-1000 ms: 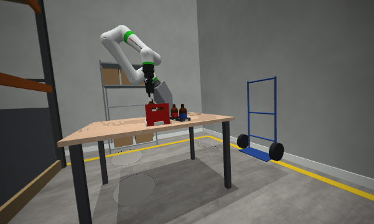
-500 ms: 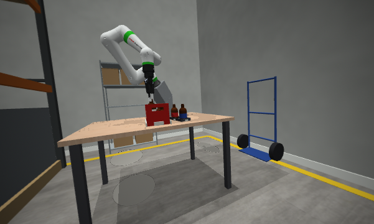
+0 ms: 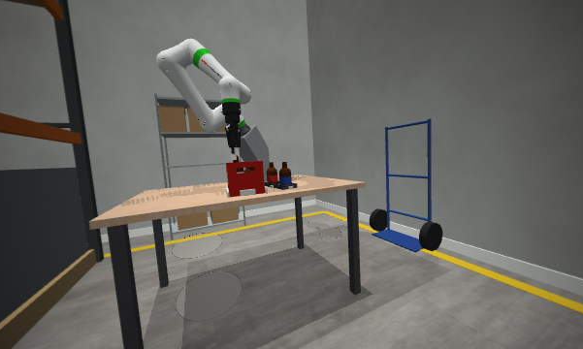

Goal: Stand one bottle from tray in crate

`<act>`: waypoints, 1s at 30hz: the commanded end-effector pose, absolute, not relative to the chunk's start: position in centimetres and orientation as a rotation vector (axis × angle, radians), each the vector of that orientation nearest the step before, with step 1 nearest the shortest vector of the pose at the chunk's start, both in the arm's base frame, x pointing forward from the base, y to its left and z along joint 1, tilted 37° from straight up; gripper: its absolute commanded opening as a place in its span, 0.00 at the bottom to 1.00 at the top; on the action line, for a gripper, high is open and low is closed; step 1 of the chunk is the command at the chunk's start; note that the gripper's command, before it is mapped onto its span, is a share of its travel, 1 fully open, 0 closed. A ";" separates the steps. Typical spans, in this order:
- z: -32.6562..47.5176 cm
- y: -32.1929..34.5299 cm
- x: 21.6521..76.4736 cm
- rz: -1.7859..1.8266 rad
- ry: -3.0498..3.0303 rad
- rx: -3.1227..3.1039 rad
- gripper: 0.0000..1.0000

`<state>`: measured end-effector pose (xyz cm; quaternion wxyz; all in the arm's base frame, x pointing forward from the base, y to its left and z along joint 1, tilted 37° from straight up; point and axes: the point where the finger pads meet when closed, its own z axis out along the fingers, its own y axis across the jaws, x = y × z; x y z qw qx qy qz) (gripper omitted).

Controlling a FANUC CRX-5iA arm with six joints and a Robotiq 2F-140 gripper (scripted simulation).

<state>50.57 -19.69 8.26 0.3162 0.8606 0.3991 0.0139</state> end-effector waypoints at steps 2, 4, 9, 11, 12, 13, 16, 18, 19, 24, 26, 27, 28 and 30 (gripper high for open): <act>7.9 -20.0 50.7 0.037 1.051 2.266 0.00; 7.7 -20.1 50.8 0.037 1.051 2.266 0.00; 7.4 -20.3 50.9 0.037 1.051 2.266 0.00; 7.2 -20.4 51.0 0.037 1.051 2.266 0.00; 7.1 -20.5 51.0 0.037 1.051 2.266 0.00; 7.0 -20.5 51.0 0.037 1.051 2.266 0.00; 6.7 -20.7 51.1 0.037 1.051 2.266 0.00; 6.6 -20.8 51.2 0.037 1.051 2.266 0.00; 6.5 -20.9 51.2 0.037 1.051 2.266 0.00; 6.2 -21.1 51.3 0.037 1.051 2.266 0.00; 6.2 -21.1 51.3 0.037 1.051 2.266 0.00; 6.1 -21.1 51.3 0.037 1.051 2.266 0.00; 6.1 -21.1 51.3 0.037 1.051 2.266 0.00; 6.0 -21.2 51.4 0.037 1.051 2.266 0.00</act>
